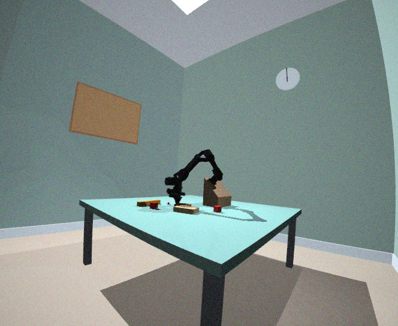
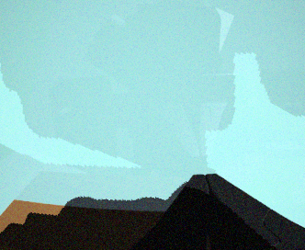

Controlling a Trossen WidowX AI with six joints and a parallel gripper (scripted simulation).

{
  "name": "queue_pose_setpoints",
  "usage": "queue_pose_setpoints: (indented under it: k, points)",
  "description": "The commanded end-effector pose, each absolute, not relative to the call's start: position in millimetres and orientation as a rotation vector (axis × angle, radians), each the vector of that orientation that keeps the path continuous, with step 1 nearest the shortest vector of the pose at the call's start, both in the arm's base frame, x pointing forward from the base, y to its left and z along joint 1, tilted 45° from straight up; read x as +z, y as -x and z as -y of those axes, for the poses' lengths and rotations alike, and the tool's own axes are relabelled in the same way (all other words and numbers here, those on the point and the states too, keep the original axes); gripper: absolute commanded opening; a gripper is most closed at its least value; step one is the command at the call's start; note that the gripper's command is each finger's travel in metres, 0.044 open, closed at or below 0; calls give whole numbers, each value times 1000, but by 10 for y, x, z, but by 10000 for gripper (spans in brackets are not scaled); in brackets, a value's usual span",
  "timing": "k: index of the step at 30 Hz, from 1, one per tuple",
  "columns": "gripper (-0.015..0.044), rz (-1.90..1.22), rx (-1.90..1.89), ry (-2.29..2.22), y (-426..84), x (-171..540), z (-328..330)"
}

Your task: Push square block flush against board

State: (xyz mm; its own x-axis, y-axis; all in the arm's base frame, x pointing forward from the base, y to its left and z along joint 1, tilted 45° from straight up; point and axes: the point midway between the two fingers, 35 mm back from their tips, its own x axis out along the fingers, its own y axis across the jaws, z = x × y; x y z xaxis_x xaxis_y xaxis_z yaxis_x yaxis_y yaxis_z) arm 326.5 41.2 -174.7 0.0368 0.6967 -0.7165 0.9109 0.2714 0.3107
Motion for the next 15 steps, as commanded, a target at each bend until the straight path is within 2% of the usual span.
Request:
queue_pose_setpoints:
  k: [1, 15]
  points:
    - [0, -1717, -322, -1488, -3243, -1697, -468]
    - [0, -1718, -322, -1488, -3203, -1604, -567]
